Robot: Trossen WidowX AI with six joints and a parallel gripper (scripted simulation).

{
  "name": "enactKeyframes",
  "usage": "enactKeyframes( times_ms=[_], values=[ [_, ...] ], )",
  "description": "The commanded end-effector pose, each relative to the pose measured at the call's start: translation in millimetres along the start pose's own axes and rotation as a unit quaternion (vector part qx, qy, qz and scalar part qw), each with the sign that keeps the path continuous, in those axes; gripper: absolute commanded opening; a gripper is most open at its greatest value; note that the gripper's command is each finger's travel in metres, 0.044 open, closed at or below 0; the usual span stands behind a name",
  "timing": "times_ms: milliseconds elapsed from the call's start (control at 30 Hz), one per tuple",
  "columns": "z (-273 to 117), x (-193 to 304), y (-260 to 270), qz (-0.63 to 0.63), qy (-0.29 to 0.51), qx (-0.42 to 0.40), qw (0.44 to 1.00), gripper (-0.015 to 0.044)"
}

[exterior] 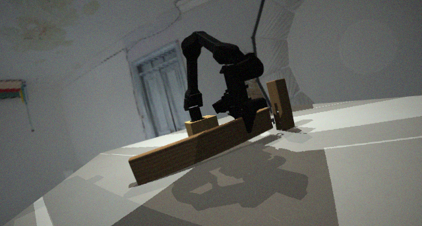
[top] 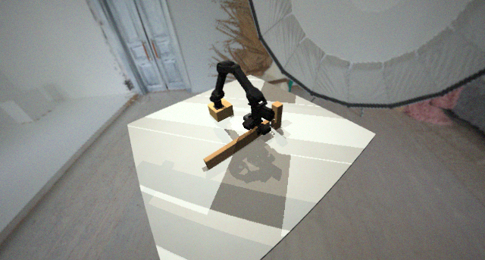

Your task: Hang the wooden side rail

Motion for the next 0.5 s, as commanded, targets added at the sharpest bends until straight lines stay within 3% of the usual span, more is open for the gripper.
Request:
enactKeyframes(
  times_ms=[0,467],
  values=[
    [-2.3,0.8,2.4,0.002,0.001,-0.004,1.0,0.0],
    [-0.7,2.6,1.1,0.002,0.001,-0.004,1.0,0.0]
  ],
)
Point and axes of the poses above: the point midway between the two fingers, 35 mm back from their tips, its own z axis out along the fingers, its own y axis across the jaws, x = y × z, the point moved 7 cm from there along -z, back along the fingers, and after that the axes turned 7 degrees about -z, right-handed, at the moved point
